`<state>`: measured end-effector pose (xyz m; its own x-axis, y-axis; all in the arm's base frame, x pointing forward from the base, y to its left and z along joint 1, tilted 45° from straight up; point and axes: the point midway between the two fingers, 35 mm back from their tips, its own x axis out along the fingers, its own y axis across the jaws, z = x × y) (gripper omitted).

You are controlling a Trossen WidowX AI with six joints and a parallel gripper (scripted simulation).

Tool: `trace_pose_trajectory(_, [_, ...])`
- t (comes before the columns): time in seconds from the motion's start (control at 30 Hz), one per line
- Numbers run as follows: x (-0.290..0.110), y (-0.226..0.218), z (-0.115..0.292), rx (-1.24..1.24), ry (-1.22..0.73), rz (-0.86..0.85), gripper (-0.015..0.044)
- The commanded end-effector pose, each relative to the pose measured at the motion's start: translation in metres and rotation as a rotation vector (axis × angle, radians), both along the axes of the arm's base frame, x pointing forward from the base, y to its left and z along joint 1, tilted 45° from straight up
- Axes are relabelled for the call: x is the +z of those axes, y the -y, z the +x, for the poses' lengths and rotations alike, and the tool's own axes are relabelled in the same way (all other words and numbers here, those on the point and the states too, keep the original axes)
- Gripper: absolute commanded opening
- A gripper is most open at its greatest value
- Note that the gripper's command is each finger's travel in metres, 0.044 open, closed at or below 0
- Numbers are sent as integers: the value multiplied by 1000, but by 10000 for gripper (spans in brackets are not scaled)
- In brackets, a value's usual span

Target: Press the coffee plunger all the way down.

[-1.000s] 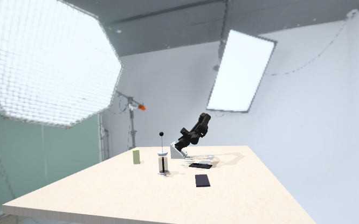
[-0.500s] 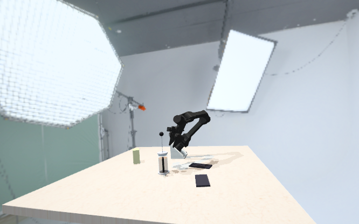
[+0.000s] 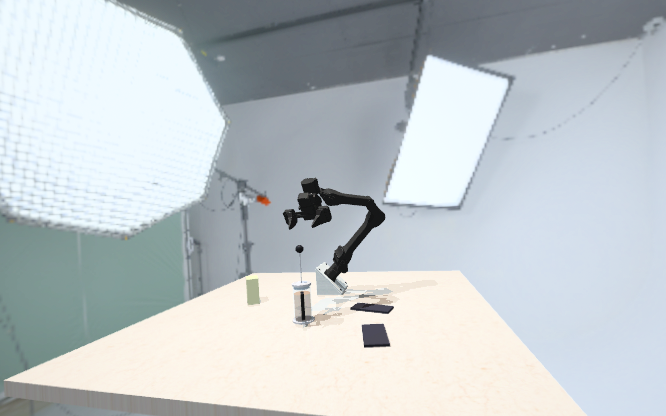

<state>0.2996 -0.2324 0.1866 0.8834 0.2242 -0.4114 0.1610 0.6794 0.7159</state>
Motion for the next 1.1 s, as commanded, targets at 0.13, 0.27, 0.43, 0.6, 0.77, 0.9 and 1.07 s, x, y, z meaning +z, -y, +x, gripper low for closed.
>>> trace_pose_trajectory(0.13, [-28,-27,5,31,51,-39,440])
trace_pose_trajectory(0.27, [-36,-37,5,30,53,-38,440])
trace_pose_trajectory(0.43, [-38,-38,8,30,53,-38,440])
trace_pose_trajectory(0.6, [-41,-39,15,31,52,-39,440])
trace_pose_trajectory(0.77, [-44,-41,23,31,52,-39,440])
trace_pose_trajectory(0.9, [-46,-43,29,31,53,-39,440])
trace_pose_trajectory(1.07, [-49,-45,36,30,54,-39,440])
